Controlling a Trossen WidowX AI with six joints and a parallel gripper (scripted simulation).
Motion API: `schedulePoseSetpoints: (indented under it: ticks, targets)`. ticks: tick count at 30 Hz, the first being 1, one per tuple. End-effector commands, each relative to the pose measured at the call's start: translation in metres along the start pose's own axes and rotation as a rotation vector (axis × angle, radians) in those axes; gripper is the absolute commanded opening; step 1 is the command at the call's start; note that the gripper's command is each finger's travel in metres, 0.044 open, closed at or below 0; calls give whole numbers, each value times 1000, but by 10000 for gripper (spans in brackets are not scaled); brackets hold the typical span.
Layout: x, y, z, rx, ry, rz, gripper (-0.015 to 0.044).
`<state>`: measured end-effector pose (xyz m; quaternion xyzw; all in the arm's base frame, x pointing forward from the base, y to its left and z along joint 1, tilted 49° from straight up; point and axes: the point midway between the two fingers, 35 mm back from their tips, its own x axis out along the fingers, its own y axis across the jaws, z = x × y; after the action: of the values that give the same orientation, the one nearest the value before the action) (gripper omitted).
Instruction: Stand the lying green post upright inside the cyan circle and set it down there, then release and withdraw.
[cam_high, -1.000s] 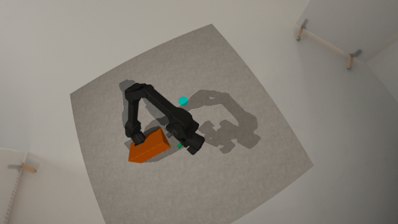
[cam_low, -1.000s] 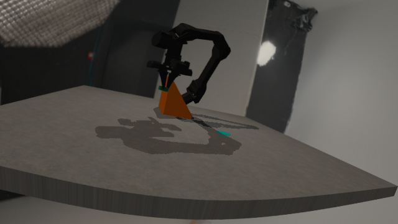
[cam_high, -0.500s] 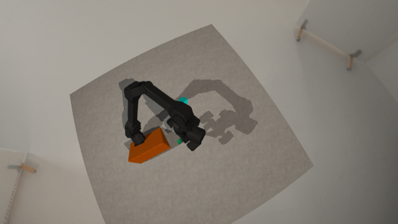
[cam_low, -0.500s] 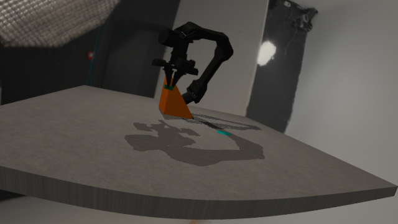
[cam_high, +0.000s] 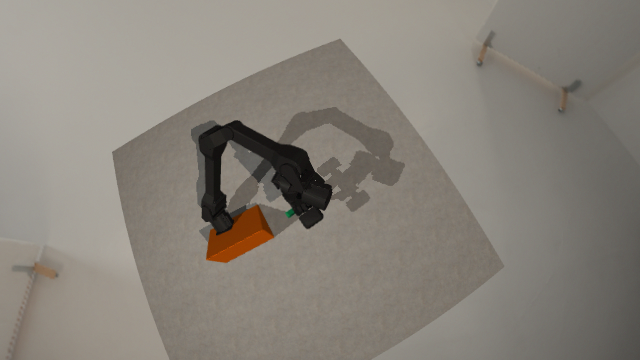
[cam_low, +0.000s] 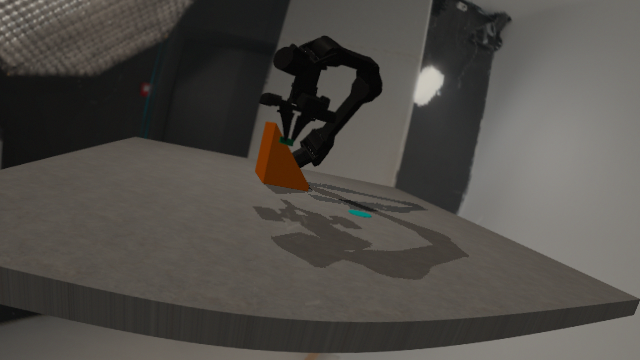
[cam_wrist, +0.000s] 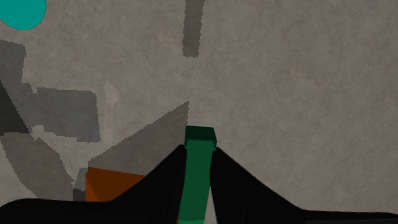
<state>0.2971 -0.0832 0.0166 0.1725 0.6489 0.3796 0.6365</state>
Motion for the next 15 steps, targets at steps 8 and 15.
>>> schedulePoseSetpoints:
  ticks: [8, 15]
  targets:
    - [-7, 28, 22, 80, -13, -20, 23]
    - [-10, 45, 34, 128, -20, -24, 23]
